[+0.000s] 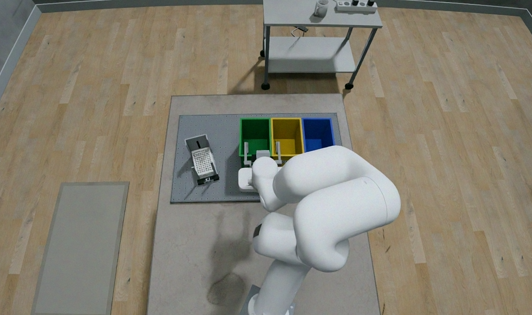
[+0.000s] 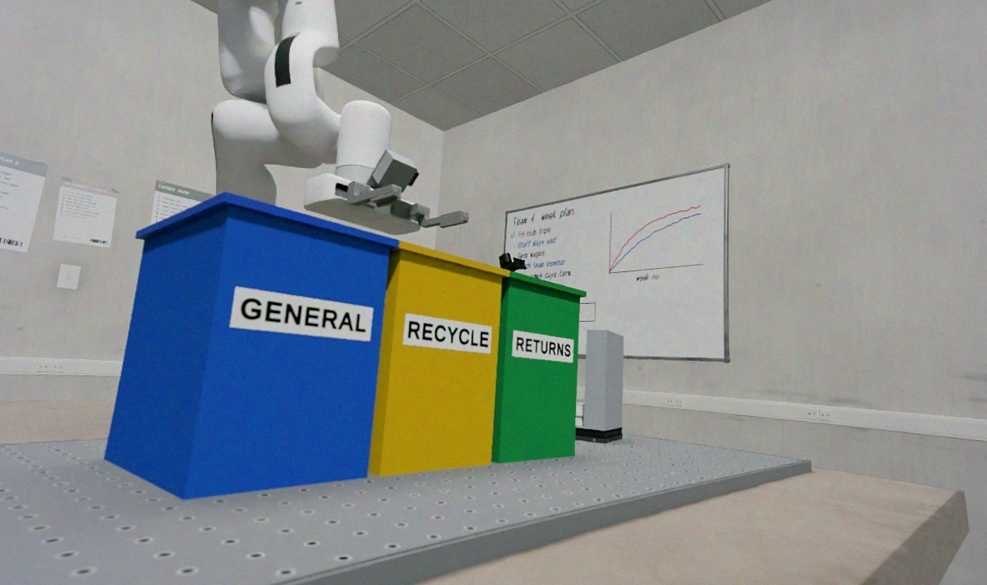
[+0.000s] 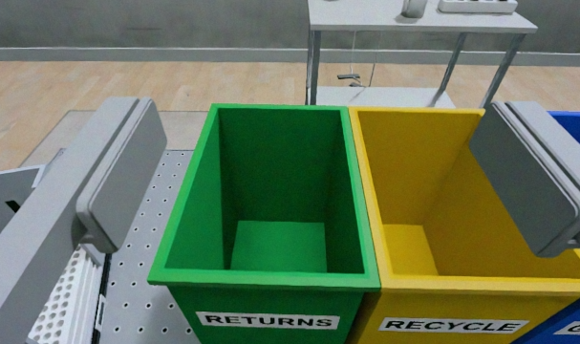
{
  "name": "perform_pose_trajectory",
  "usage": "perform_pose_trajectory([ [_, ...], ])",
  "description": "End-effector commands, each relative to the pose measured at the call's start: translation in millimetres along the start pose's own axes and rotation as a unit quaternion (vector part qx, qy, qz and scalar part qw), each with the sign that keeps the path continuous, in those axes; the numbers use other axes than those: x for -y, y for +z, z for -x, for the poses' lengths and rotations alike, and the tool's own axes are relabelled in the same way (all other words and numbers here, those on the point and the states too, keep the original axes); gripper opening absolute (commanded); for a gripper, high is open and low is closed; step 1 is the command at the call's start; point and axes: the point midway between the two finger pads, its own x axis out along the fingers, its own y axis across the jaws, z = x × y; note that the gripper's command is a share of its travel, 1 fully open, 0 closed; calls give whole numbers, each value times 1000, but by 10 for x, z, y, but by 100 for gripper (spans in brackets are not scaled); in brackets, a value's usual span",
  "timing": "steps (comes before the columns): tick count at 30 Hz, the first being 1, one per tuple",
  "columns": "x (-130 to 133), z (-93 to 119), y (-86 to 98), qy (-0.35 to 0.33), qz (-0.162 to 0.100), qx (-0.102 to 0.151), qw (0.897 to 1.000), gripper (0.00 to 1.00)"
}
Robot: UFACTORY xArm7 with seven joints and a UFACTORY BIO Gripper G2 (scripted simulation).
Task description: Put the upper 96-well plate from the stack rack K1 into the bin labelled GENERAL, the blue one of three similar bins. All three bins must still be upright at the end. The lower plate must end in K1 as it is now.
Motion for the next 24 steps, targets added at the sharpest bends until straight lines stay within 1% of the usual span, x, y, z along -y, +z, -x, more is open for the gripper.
perform_pose_trajectory([
  [1, -3, -3, 6, 0, 0, 1, 1000, 37],
  [4, -3, -3, 6, 0, 0, 1, 1000, 37],
  [8, -195, -36, -35, 67, 0, 1, 998, 37],
  [12, -388, -70, -77, 133, 0, 1, 991, 37],
  [15, -533, -95, -108, 134, 0, 1, 991, 37],
  [17, -533, -95, -108, 134, 0, 1, 991, 37],
  [24, -871, -154, -182, 134, 0, 1, 991, 37],
])
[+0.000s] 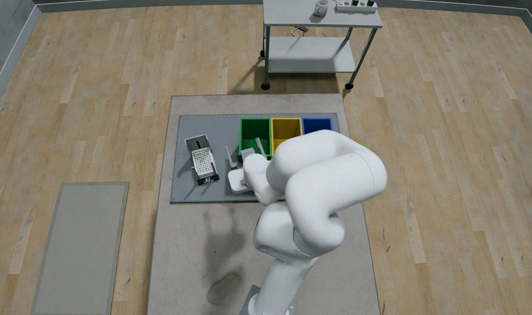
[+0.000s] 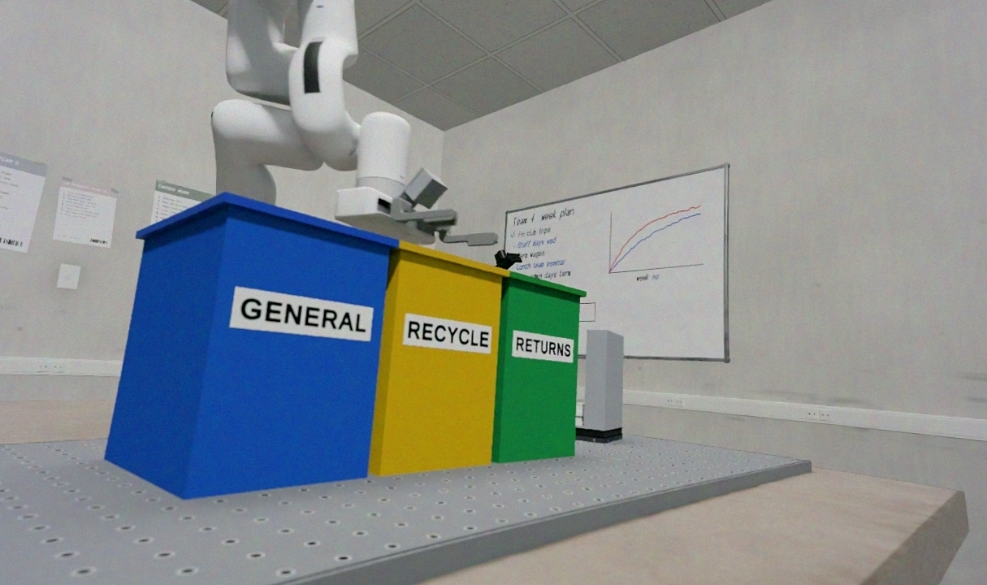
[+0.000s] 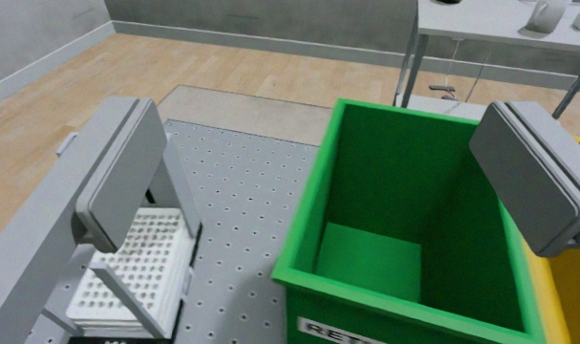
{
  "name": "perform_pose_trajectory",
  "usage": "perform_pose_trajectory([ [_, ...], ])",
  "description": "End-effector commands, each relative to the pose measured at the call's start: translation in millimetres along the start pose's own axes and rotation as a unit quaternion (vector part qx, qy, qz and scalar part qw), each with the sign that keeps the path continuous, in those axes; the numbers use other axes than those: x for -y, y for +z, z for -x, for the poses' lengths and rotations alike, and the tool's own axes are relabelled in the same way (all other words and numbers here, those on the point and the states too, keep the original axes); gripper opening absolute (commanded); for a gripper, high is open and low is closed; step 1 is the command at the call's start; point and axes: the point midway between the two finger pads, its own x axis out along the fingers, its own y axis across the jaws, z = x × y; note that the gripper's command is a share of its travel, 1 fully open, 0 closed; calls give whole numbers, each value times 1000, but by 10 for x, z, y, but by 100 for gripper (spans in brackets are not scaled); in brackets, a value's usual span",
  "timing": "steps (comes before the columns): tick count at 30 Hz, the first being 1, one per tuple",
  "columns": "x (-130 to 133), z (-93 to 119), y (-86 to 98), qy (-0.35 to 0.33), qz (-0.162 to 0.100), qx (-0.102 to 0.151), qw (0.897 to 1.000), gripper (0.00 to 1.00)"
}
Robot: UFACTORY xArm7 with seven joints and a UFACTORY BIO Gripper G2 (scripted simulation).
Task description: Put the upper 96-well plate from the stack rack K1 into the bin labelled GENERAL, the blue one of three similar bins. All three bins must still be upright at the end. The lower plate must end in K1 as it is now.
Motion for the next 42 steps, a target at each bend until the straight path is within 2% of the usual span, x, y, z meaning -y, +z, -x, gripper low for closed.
perform_pose_trajectory([
  [1, -208, -124, -60, -1, 4, 4, 1000, 37],
  [38, -1666, -819, -412, -1, 3, 4, 1000, 37],
  [42, -1673, -822, -414, -1, 3, 4, 1000, 37],
])
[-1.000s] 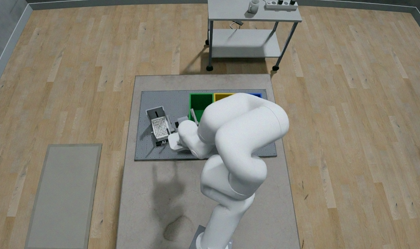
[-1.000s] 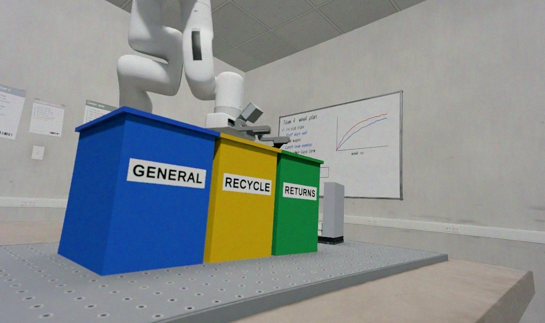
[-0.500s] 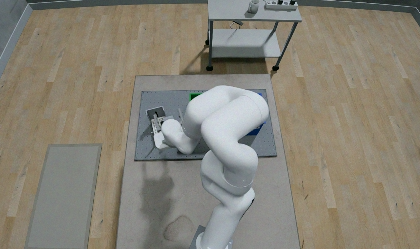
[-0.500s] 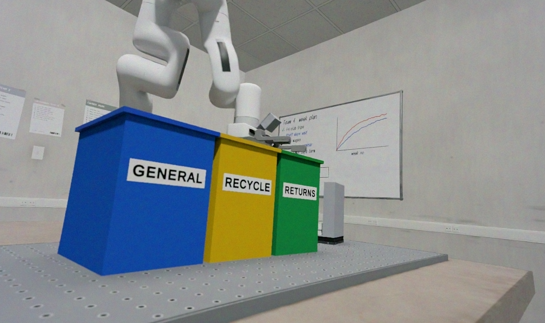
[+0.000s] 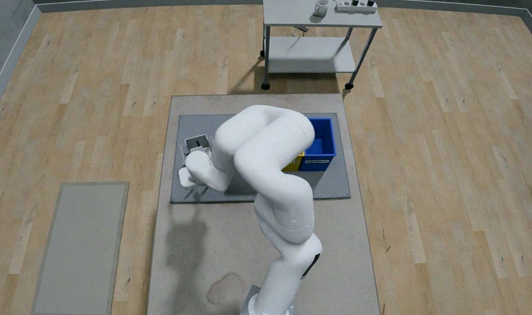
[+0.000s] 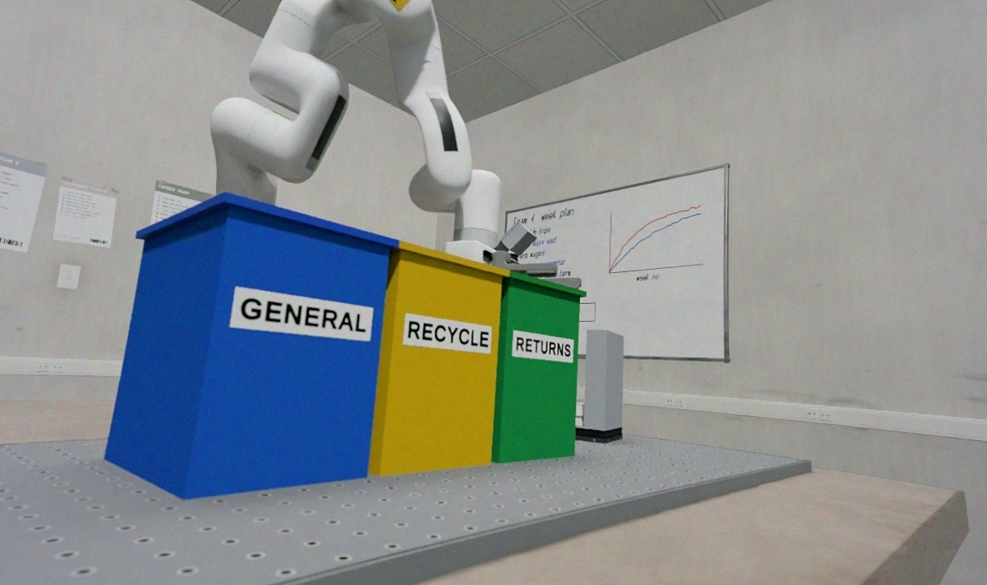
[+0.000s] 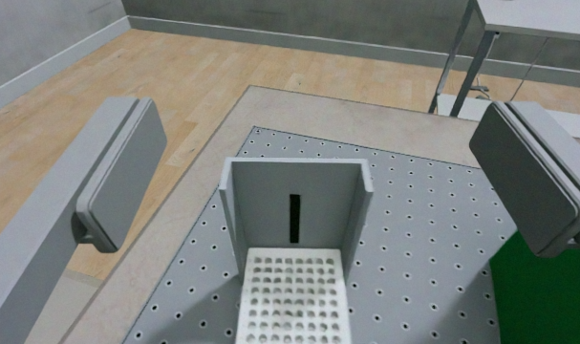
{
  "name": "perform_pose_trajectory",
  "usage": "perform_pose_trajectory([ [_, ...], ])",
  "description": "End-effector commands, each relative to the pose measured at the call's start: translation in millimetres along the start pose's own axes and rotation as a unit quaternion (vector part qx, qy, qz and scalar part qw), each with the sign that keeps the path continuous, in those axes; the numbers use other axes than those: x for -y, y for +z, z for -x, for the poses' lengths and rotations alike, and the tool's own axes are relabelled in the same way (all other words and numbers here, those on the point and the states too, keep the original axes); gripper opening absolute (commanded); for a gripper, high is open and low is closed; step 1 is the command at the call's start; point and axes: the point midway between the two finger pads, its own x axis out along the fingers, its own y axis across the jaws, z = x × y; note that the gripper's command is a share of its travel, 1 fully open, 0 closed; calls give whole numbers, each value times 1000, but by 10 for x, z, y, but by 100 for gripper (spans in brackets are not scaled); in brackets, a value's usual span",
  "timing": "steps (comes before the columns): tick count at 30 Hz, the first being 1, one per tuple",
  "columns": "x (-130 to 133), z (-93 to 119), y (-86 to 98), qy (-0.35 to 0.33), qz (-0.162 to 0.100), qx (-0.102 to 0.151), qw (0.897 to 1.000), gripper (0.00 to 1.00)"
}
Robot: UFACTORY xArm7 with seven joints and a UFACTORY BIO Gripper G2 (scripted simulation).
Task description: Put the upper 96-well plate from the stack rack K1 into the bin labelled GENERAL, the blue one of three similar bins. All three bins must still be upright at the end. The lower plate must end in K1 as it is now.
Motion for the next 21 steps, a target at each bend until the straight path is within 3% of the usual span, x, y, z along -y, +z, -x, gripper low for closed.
perform_pose_trajectory([
  [1, -60, -64, -34, -4, 2, 7, 1000, 37],
  [21, -60, -65, -117, -4, 2, 7, 1000, 37],
])
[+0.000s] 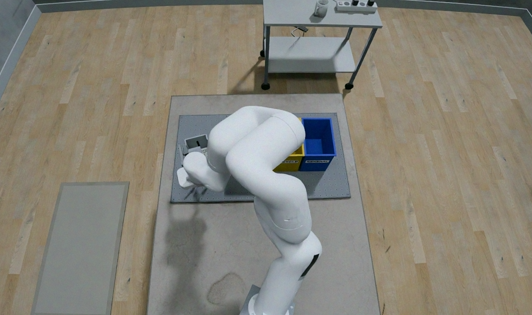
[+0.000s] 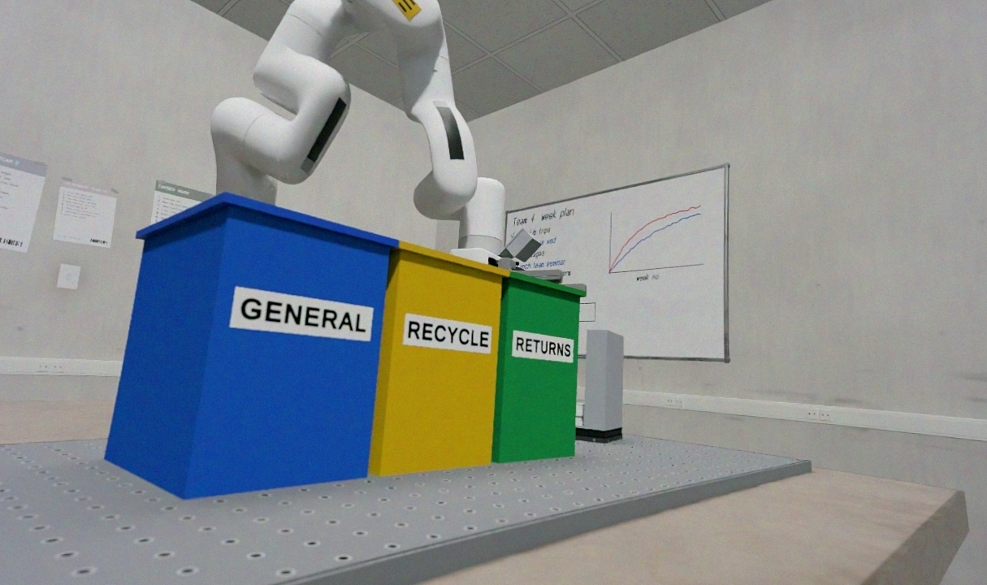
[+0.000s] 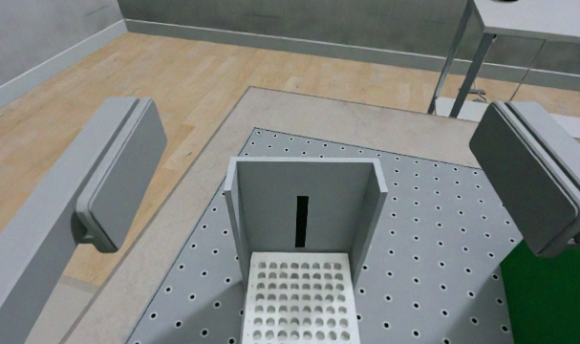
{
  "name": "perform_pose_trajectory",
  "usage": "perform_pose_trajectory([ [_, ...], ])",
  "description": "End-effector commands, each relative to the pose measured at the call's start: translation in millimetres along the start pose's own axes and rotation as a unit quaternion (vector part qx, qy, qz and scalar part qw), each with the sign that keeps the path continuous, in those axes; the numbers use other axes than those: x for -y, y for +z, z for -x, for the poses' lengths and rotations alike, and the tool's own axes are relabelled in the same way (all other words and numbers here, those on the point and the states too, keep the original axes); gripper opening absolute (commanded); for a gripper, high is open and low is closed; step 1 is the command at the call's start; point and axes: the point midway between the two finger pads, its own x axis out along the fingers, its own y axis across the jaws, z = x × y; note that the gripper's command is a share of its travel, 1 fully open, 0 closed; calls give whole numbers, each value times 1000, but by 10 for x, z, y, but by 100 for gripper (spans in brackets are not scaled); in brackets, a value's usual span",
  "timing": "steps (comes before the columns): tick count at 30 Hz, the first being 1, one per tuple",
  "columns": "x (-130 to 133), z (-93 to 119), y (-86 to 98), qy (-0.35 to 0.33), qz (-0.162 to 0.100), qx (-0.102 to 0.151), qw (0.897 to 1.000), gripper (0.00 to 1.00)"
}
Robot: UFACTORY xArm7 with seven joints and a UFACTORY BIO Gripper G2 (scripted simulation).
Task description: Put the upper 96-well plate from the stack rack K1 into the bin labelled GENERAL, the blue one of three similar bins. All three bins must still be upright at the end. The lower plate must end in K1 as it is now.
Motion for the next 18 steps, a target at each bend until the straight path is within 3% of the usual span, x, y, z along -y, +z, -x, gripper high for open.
perform_pose_trajectory([
  [1, -7, -5, -50, 0, -1, 1, 1000, 37],
  [18, -6, -5, -299, 0, -1, 1, 1000, 37],
])
